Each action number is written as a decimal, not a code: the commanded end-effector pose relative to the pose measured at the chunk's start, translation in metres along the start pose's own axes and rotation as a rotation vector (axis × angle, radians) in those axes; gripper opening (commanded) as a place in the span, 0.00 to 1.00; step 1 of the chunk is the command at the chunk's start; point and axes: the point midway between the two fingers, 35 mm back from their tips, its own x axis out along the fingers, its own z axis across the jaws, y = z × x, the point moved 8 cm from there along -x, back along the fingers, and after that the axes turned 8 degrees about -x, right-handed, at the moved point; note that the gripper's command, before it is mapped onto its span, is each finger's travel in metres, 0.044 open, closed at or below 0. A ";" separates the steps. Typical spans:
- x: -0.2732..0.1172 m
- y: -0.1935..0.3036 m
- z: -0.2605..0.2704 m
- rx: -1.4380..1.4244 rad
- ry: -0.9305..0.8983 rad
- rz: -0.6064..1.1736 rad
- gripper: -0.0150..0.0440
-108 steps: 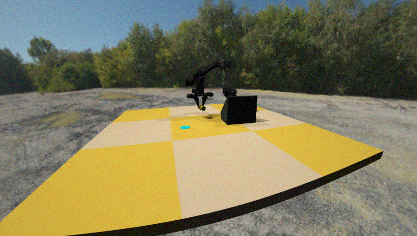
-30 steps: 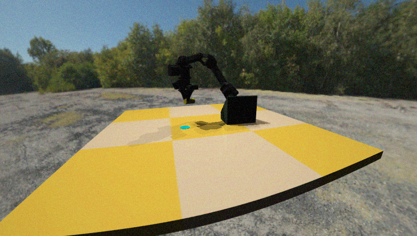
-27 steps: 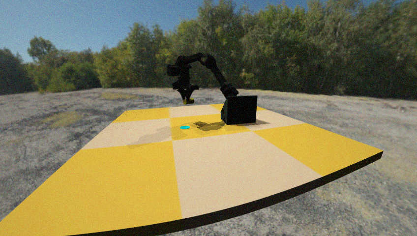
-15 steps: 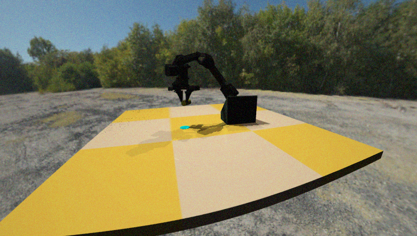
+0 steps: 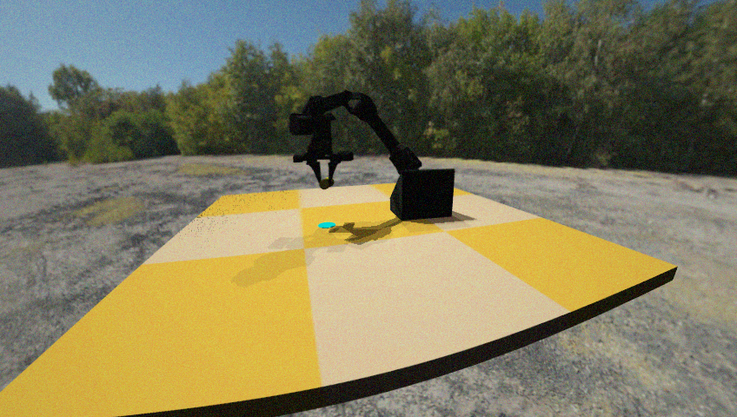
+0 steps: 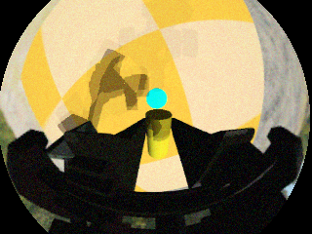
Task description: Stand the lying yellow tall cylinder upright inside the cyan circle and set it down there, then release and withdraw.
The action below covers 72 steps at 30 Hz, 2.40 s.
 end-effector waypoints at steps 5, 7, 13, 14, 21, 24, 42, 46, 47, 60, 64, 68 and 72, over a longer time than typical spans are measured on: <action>0.005 0.003 -0.001 -0.003 -0.033 -0.048 0.43; 0.006 0.004 -0.002 -0.002 -0.043 -0.060 0.43; 0.011 0.007 -0.002 -0.001 -0.069 -0.099 0.43; 0.012 0.007 -0.002 -0.001 -0.073 -0.105 0.43; 0.016 0.011 -0.002 0.001 -0.101 -0.152 0.43; 0.019 0.012 -0.002 0.001 -0.112 -0.172 0.43; 0.030 0.020 -0.003 0.004 -0.168 -0.298 0.43; 0.032 0.022 -0.003 0.005 -0.177 -0.326 0.43; 0.033 0.023 -0.003 0.005 -0.180 -0.334 0.43; 0.040 0.029 -0.003 0.007 -0.205 -0.429 0.43; 0.042 0.031 -0.003 0.007 -0.211 -0.459 0.43; 0.044 0.033 -0.003 0.008 -0.216 -0.489 0.43; 0.046 0.034 -0.003 0.008 -0.219 -0.519 0.43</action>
